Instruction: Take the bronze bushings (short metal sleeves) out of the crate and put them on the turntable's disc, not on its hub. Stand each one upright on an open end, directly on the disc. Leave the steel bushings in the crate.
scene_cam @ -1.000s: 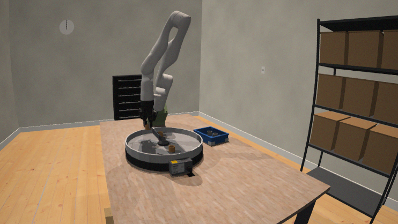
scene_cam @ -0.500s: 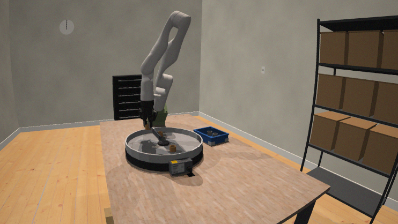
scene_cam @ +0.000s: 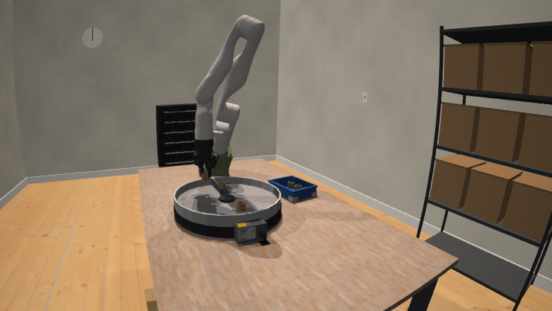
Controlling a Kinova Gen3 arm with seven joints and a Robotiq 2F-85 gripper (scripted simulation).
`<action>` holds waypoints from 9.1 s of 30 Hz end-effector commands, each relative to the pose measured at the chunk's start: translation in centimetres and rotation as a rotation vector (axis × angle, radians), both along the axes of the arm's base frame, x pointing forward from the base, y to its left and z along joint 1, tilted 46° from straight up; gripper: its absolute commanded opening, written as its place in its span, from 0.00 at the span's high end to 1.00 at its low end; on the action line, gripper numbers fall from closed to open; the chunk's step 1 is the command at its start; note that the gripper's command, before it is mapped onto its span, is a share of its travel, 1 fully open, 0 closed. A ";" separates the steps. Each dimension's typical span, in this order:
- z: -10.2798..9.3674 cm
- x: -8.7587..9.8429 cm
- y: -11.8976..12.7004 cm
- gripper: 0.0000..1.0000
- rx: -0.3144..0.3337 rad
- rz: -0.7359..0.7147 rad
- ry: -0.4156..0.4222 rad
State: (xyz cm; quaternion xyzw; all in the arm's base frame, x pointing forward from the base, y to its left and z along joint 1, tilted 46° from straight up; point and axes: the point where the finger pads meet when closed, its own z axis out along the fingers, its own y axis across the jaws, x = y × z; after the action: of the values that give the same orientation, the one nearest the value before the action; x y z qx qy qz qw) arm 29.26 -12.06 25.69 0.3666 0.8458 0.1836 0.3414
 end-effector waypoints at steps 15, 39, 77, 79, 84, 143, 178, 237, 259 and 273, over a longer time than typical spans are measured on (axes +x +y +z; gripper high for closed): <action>-0.1 -0.1 -0.2 1.00 0.000 0.000 -0.001; -0.1 -0.1 -0.2 1.00 0.000 0.000 -0.001; -2.0 1.8 0.0 1.00 0.003 0.005 0.009; -2.0 1.8 0.0 1.00 0.003 0.005 0.009; -2.0 1.8 0.0 1.00 0.003 0.005 0.009; -3.9 3.8 0.2 1.00 0.009 0.005 0.027; -3.9 3.8 0.2 1.00 0.009 0.005 0.027; -4.3 4.2 0.2 1.00 0.010 0.006 0.026; -4.3 4.2 0.2 0.60 0.010 0.006 0.026; -4.3 4.2 0.2 0.60 0.010 0.006 0.026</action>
State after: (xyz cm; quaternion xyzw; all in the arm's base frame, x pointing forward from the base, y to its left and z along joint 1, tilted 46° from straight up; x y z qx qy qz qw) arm 33.52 -11.85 21.39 0.3680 0.8506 0.1838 0.3274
